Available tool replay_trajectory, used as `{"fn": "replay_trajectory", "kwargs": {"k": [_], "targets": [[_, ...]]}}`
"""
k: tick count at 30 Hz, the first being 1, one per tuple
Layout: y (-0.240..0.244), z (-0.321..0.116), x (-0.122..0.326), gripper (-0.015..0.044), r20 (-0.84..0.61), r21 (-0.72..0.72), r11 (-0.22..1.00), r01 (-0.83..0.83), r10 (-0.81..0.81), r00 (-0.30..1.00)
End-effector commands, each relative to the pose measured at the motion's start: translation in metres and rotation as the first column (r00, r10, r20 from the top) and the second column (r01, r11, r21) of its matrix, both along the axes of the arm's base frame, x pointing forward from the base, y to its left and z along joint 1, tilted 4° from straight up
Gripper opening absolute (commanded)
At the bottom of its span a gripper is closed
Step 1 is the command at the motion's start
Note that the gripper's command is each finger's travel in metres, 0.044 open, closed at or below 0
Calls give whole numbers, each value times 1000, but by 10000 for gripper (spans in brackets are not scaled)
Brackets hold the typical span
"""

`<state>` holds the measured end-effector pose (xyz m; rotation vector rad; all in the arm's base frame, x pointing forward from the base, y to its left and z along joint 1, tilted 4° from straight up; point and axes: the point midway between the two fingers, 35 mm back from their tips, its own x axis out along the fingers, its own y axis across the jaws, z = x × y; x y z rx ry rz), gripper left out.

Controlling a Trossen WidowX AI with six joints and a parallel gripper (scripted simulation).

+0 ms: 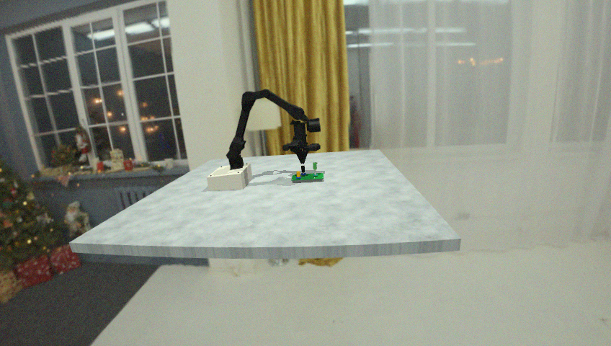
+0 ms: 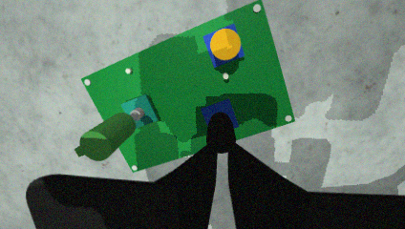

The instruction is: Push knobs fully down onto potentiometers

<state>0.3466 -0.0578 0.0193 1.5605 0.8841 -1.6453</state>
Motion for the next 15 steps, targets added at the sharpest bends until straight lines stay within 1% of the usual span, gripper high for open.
{"fn": "replay_trajectory", "kwargs": {"k": [1, 5, 8, 13, 15], "targets": [[0, -1, 0, 105, -3, 0, 1000, 0, 0, 1000], [0, -1, 0, 210, -3, 0, 1000, 0, 0, 1000], [-4, 1, 5, 131, 23, -14, 999, -34, 34, 999], [-10, 6, 13, 0, 45, -34, 985, -172, 173, 984], [-10, 6, 14, 0, 40, -34, 970, -239, 240, 970]]}}
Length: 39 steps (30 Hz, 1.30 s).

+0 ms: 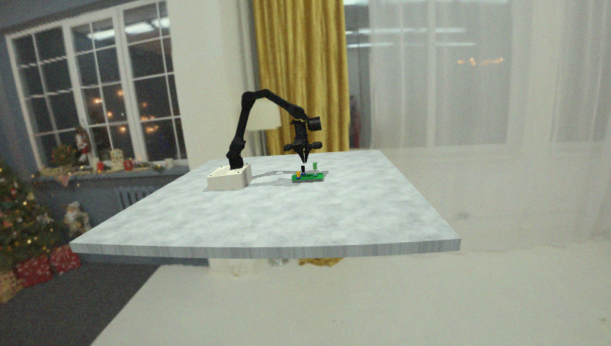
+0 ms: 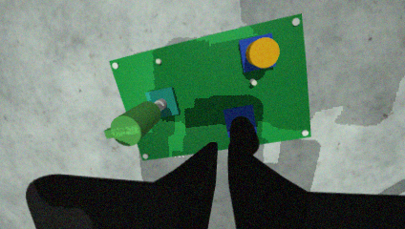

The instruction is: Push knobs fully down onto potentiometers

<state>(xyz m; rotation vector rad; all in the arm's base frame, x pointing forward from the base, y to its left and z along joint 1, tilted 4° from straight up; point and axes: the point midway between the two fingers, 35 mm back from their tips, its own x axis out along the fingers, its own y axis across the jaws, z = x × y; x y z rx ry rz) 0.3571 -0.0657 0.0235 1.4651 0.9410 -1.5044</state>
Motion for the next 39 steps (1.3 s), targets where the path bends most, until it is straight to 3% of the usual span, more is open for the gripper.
{"fn": "replay_trajectory", "kwargs": {"k": [1, 9, 18, 29, 39], "targets": [[-2, 3, 4, 0, 2, -10, 993, -119, 119, 993], [-4, 6, 8, 0, -18, -8, 923, -386, 386, 922], [-6, 9, 12, 0, -37, 1, 760, -650, 649, 759], [-8, 13, 16, 0, -55, 20, 464, -885, 885, 463], [-10, 17, 20, 0, -62, 42, 137, -990, 989, 134]]}}
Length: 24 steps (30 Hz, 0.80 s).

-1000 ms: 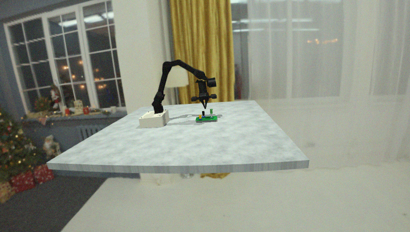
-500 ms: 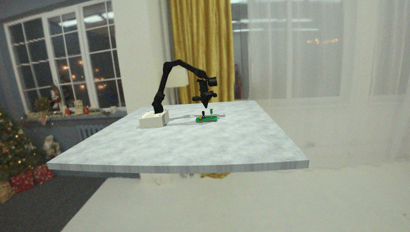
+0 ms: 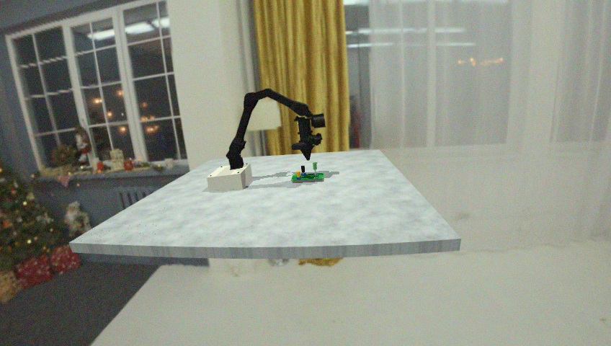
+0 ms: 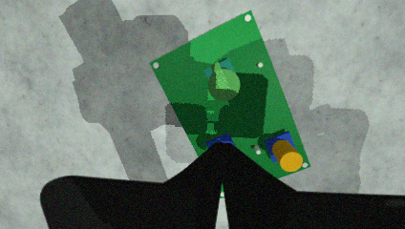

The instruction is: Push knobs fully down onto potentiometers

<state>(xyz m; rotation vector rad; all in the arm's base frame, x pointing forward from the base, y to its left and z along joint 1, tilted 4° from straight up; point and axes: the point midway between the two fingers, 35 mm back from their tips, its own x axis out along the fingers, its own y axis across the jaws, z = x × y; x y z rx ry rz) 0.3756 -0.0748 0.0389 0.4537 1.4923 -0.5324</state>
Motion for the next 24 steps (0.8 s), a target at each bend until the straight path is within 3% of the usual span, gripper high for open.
{"fn": "replay_trajectory", "kwargs": {"k": [1, 12, 24], "targets": [[-1, 2, 2, 0, -8, -1, 991, -131, 131, 991], [-3, 6, 7, 0, -30, 8, 872, -490, 490, 871], [-6, 11, 11, 0, -47, 27, 600, -800, 800, 598]]}}
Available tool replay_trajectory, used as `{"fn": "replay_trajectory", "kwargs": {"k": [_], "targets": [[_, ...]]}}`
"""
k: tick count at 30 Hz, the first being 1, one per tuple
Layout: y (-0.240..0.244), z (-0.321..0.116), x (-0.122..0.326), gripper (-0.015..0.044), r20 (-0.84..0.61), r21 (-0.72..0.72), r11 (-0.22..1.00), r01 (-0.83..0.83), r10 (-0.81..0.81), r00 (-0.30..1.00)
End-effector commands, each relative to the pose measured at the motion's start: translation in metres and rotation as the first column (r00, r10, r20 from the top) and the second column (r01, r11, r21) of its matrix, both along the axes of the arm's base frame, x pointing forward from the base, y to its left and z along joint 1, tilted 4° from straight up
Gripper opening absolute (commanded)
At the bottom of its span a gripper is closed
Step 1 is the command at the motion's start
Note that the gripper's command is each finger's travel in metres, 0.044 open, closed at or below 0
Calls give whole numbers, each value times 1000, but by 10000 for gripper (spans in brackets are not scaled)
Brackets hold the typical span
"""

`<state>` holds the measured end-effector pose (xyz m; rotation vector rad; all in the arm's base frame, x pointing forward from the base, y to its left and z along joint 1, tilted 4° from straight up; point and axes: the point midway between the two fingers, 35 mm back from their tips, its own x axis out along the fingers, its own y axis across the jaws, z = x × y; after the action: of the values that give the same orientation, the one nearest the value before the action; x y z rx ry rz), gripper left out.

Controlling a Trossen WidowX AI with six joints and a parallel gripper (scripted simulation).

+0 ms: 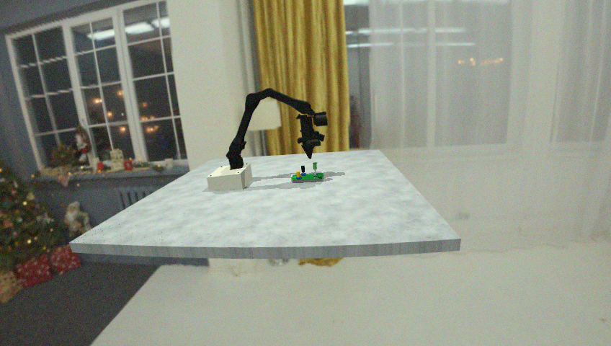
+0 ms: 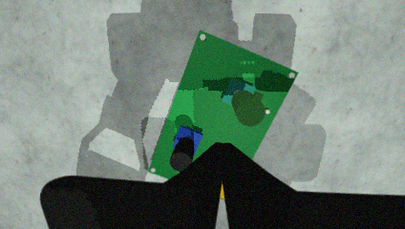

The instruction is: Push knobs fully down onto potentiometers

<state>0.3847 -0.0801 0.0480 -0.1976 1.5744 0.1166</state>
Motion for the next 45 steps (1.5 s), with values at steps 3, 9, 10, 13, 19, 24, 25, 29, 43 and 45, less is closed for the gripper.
{"fn": "replay_trajectory", "kwargs": {"k": [3, 9, 10, 13, 19, 24, 25, 29, 43, 45], "targets": [[-1, 3, 3, 0, -11, 5, 980, -200, 200, 980], [-2, 5, 5, 0, -22, 11, 918, -397, 397, 917], [-3, 5, 5, 0, -24, 12, 903, -429, 429, 903], [-3, 6, 6, 0, -28, 17, 854, -520, 520, 854], [-4, 9, 8, 0, -36, 27, 729, -684, 685, 728], [-5, 10, 10, 0, -40, 36, 600, -799, 800, 599], [-6, 11, 10, 0, -41, 38, 572, -820, 820, 570], [-6, 12, 11, 0, -42, 46, 453, -890, 891, 451], [-9, 17, 15, 0, -37, 74, -14, -997, 999, -17], [-10, 18, 16, 0, -35, 77, -83, -994, 996, -86]]}}
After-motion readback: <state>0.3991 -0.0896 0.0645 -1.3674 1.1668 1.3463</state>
